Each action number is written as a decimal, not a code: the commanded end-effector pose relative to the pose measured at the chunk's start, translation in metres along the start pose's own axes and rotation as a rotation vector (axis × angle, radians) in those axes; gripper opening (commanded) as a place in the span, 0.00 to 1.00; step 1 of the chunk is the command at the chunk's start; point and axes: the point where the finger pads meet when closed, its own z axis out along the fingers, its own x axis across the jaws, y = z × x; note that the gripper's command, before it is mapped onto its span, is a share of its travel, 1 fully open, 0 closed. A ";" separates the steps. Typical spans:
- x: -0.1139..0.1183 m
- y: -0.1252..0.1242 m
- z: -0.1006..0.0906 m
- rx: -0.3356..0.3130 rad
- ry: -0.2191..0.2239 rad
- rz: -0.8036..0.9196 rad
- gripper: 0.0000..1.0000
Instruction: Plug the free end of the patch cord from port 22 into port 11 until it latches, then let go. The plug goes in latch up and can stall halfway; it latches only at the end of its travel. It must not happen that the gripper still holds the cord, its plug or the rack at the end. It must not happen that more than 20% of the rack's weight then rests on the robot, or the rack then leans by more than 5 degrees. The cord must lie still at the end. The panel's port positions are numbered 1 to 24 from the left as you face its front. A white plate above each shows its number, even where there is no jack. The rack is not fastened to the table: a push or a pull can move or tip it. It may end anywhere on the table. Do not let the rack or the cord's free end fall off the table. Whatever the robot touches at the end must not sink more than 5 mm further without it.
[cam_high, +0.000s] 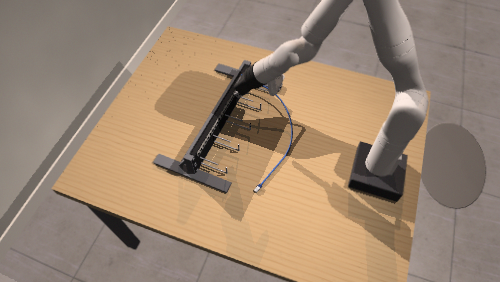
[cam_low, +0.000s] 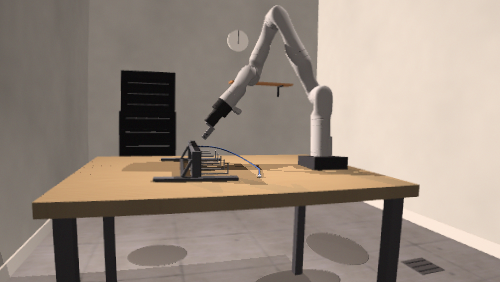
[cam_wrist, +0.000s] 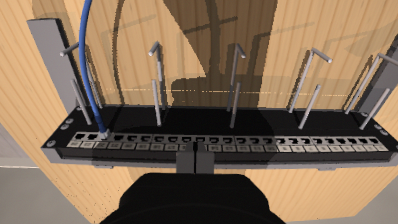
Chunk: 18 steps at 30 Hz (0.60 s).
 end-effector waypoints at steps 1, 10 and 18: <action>0.000 0.001 -0.001 -0.003 0.000 0.000 0.00; 0.000 0.001 -0.011 -0.003 0.000 0.000 0.00; 0.000 0.001 -0.035 -0.003 0.000 0.000 0.00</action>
